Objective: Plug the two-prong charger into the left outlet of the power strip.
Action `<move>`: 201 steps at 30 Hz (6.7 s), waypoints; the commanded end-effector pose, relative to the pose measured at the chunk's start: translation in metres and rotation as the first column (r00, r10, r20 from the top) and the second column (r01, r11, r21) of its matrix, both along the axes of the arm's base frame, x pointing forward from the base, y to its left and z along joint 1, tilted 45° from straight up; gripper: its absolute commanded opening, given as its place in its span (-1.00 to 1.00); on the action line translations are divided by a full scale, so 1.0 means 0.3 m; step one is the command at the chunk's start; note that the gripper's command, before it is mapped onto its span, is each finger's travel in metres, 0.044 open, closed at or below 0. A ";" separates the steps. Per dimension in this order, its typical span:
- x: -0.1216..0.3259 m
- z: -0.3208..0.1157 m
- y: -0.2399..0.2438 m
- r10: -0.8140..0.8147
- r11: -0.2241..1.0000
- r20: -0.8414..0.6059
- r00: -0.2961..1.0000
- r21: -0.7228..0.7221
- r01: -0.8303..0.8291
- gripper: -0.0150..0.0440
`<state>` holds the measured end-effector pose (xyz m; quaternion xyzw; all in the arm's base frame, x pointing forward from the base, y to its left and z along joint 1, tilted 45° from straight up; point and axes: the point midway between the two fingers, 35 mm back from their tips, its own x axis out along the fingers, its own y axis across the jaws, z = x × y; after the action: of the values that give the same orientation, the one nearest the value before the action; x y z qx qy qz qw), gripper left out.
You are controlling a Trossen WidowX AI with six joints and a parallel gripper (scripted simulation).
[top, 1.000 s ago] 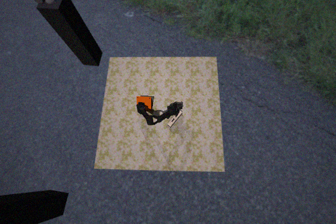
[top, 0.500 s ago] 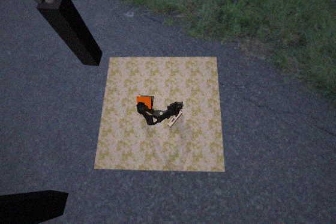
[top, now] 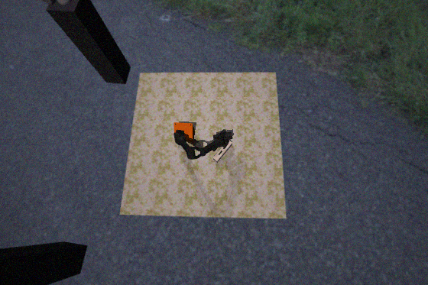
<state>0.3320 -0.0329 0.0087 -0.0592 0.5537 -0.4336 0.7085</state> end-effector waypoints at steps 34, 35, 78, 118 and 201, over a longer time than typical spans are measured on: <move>0.011 0.008 -0.005 0.004 1.000 0.000 1.000 -0.006 -0.004 -0.49; 0.011 0.008 -0.005 0.004 1.000 0.000 1.000 -0.006 -0.004 -0.49; 0.021 0.013 -0.009 0.004 1.000 0.000 1.000 -0.006 -0.004 -0.49; 0.027 0.016 -0.012 0.004 1.000 0.000 1.000 -0.006 -0.004 -0.49; 0.059 0.035 -0.024 0.004 1.000 0.000 1.000 -0.006 -0.004 -0.49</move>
<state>0.3474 -0.0397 0.0174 -0.0606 0.5550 -0.4340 0.7071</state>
